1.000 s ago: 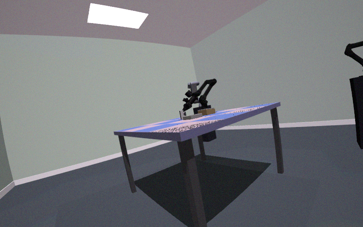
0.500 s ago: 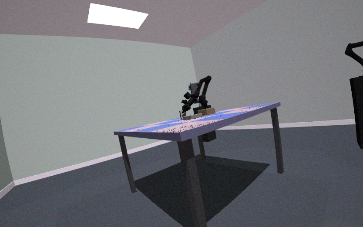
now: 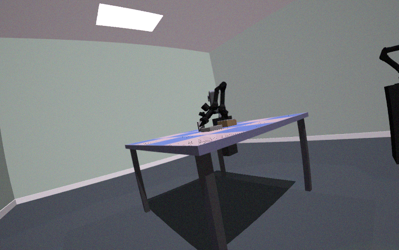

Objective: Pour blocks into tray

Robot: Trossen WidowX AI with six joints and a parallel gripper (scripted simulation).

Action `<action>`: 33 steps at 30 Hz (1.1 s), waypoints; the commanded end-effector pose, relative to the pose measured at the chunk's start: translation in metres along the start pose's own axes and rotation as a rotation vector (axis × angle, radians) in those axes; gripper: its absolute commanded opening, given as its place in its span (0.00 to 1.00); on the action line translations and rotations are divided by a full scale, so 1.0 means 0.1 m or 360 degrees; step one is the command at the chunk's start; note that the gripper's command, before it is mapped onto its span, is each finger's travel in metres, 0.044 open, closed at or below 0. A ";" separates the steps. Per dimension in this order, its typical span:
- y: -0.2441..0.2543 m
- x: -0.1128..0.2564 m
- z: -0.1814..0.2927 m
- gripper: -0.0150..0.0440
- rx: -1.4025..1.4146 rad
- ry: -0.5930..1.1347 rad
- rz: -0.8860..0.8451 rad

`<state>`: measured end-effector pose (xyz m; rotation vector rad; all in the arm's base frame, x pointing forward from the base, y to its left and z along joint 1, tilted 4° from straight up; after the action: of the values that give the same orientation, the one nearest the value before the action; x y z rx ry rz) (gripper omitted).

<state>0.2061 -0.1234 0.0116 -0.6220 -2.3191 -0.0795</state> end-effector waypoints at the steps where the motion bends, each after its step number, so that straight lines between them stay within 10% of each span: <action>1: 0.01 -0.01 0.05 0.96 0.0006 0.0016 -0.0008; 28: 0.01 -0.01 0.05 0.67 0.0006 0.0016 -0.0008; 33: 0.01 0.01 0.01 0.45 0.0006 0.0016 -0.0008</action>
<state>0.2044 -0.1219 0.0085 -0.6141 -2.3100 -0.0826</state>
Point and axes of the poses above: the point midway between the two fingers, 35 mm back from their tips, its own x axis back along the fingers, its own y axis across the jaws, z = x × y, the point moved 2 cm from there along x, back along the fingers, and after that the axes turned 6 degrees about x, right-handed, at the moved point
